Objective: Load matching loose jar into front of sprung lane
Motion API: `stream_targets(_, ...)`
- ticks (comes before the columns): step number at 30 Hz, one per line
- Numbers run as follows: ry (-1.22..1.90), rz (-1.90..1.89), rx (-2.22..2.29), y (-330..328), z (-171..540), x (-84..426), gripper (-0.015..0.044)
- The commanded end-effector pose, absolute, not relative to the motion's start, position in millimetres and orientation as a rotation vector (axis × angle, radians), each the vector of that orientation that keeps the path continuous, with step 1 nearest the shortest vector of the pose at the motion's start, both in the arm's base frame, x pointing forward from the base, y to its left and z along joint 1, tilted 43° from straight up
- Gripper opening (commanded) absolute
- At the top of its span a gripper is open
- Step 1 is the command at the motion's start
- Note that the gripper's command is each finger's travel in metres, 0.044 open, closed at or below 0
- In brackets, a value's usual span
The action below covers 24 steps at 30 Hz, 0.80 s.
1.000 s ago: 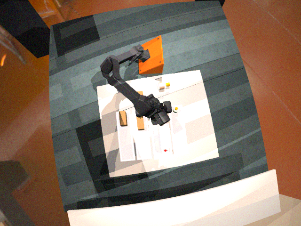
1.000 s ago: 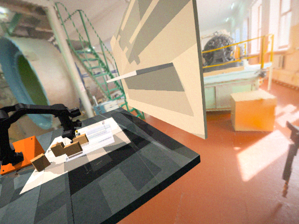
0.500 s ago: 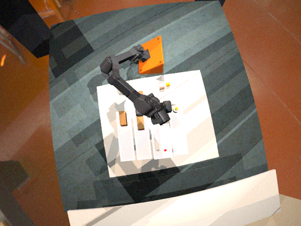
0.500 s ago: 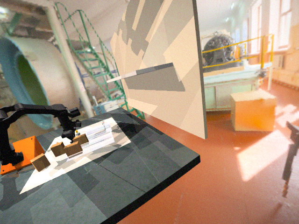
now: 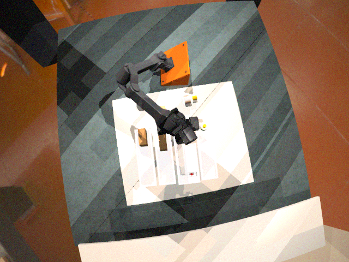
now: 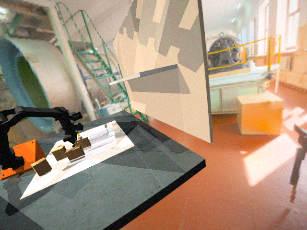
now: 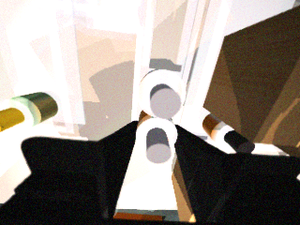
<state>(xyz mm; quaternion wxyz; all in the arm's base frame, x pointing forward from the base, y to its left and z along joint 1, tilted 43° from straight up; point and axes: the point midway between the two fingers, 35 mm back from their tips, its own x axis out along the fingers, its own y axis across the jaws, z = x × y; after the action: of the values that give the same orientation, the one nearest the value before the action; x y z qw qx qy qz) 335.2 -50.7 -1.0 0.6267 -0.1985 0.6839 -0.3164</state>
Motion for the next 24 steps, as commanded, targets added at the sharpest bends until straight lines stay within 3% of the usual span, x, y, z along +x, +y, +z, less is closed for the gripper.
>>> stream_targets(1, 1.565, -0.73, -0.451, -50.7, -0.9, 335.1, 0.0236)
stream_targets(3, 1.565, -0.73, -0.451, -50.7, -0.9, 335.1, 0.0271)
stream_targets(24, 1.566, -0.728, -0.45, -33.0, 13.9, 324.0, 0.0271)
